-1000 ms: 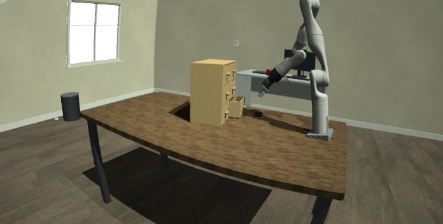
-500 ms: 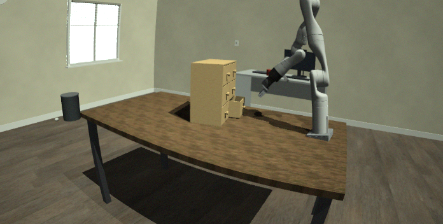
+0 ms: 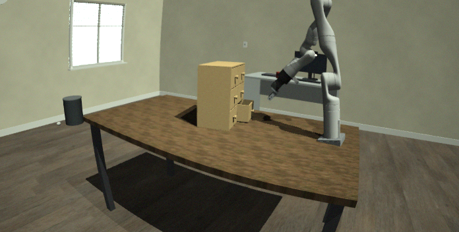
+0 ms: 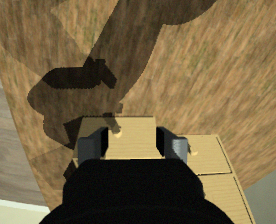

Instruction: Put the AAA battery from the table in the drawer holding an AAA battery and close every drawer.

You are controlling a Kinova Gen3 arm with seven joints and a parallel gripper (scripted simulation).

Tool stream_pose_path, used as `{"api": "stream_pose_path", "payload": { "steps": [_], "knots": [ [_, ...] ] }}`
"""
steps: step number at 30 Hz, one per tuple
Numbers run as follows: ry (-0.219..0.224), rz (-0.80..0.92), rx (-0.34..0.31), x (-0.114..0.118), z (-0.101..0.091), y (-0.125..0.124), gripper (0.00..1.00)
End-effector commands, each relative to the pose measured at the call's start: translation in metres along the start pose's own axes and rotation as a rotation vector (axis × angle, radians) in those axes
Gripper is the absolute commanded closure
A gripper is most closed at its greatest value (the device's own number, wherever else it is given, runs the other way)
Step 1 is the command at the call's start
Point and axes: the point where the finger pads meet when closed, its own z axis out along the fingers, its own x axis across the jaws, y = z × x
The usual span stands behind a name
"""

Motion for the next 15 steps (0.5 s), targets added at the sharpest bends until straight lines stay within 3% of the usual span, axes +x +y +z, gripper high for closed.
{"api": "stream_pose_path", "payload": {
  "steps": [1, 15],
  "knots": [
    [-0.003, -0.005, 0.004, -0.0009, -0.0006, 0.0020, 0.00],
    [-0.003, -0.005, 0.041, -0.0008, -0.0019, 0.0032, 0.00]
  ]
}}
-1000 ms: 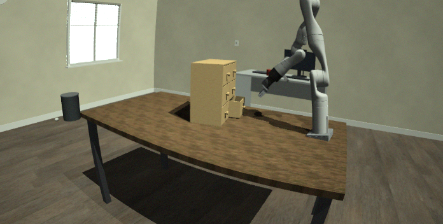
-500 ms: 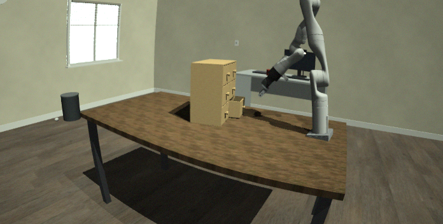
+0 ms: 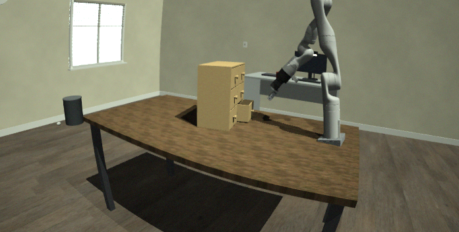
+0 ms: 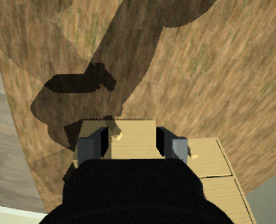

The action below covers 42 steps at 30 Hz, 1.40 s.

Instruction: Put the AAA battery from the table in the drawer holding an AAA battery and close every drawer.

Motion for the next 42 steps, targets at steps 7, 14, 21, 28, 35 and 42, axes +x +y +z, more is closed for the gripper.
{"api": "stream_pose_path", "payload": {
  "steps": [7, 14, 21, 28, 35, 42],
  "knots": [
    [-0.004, -0.005, 0.026, -0.0011, -0.0016, 0.0024, 0.00],
    [-0.002, -0.005, 0.051, -0.0006, -0.0024, 0.0033, 0.00],
    [-0.004, -0.004, 0.071, -0.0009, -0.0033, 0.0039, 0.00],
    [-0.002, -0.004, 0.099, -0.0005, -0.0043, 0.0048, 0.00],
    [-0.004, -0.004, 0.120, -0.0009, -0.0053, 0.0054, 0.00],
    [-0.002, -0.004, 0.149, -0.0005, -0.0064, 0.0063, 0.00]
  ]
}}
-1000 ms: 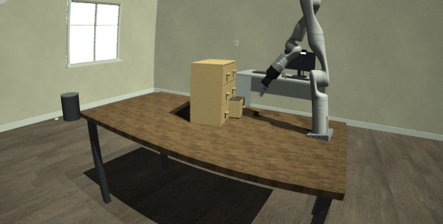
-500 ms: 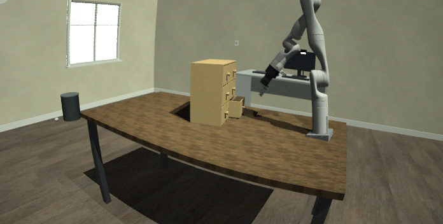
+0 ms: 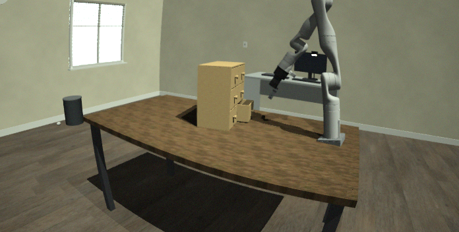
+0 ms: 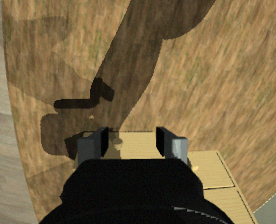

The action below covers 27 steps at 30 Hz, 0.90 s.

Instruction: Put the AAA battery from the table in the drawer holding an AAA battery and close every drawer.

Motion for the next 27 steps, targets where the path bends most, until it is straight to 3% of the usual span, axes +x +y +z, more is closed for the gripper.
{"api": "stream_pose_path", "payload": {
  "steps": [1, 27],
  "knots": [
    [-0.002, -0.006, 0.006, -0.0006, -0.0007, 0.0034, 0.00],
    [-0.002, -0.006, 0.103, -0.0005, -0.0050, 0.0058, 0.00]
  ]
}}
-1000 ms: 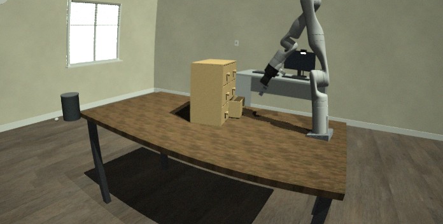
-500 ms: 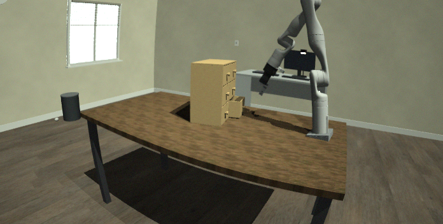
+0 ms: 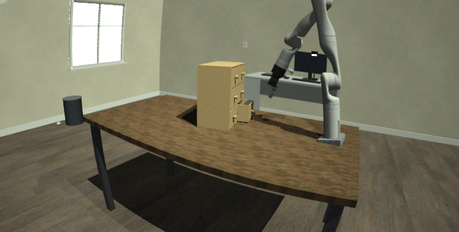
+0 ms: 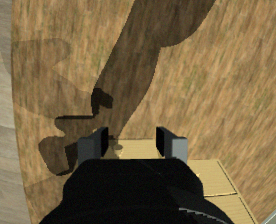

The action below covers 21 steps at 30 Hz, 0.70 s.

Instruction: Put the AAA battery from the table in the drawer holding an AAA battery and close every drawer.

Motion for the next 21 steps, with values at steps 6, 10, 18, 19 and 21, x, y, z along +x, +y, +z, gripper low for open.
{"api": "stream_pose_path", "payload": {
  "steps": [6, 10, 18, 19, 21],
  "knots": [
    [-0.002, -0.002, 0.028, -0.0005, -0.0016, 0.0028, 0.00],
    [0.000, -0.003, 0.046, -0.0001, -0.0024, 0.0031, 0.00],
    [-0.003, -0.002, 0.072, -0.0008, -0.0037, 0.0037, 0.00],
    [-0.002, -0.002, 0.077, -0.0006, -0.0039, 0.0038, 0.00],
    [0.000, -0.002, 0.086, -0.0002, -0.0043, 0.0039, 0.00]
  ]
}}
